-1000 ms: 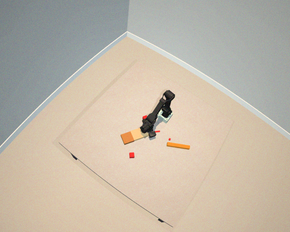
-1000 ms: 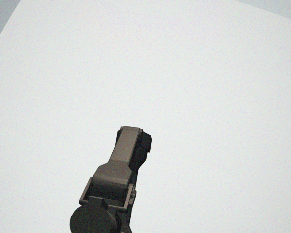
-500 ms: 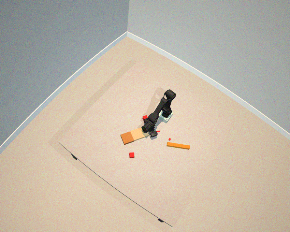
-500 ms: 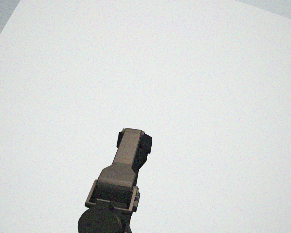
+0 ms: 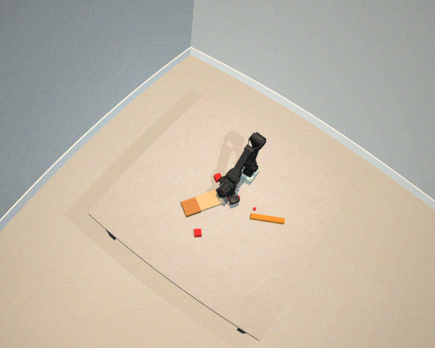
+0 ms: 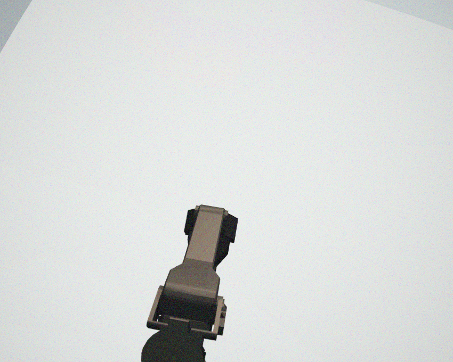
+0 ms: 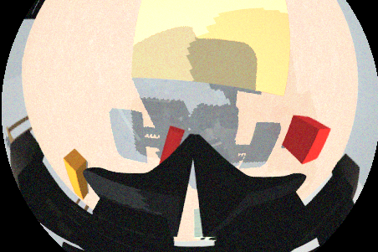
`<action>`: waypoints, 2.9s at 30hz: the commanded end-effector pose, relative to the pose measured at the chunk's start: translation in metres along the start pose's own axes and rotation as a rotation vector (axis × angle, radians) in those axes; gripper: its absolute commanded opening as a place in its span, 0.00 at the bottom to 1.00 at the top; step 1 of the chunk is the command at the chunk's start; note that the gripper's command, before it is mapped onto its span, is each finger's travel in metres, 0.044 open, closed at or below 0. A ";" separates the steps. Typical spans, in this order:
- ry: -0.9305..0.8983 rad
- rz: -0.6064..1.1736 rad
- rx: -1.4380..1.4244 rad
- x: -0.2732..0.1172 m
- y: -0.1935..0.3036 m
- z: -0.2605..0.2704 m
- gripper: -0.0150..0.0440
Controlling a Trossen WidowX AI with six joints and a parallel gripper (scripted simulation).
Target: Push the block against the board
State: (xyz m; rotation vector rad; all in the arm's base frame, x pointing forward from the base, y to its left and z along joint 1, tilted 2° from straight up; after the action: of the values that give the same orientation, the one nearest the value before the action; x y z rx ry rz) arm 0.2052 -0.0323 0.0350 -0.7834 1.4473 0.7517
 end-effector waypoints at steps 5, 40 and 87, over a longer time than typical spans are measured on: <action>0.002 0.000 0.001 -0.026 0.002 0.001 0.25; 0.010 -0.010 -0.888 -0.061 -0.088 -0.044 0.25; 0.015 -0.002 -1.357 -0.001 -0.134 -0.067 0.25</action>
State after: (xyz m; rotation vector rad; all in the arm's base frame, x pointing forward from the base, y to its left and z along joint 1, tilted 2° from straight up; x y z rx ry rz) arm 0.2800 -0.1625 0.0404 -1.7790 0.7816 1.7446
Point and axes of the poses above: the point midway between the two fingers, 35 mm back from their tips, its own x axis out along the fingers, its own z axis across the jaws, y = z × x, the point moved 5 cm from there along -x, back along the fingers, and after that the axes turned 1 degree about -x, right-handed, at the moved point
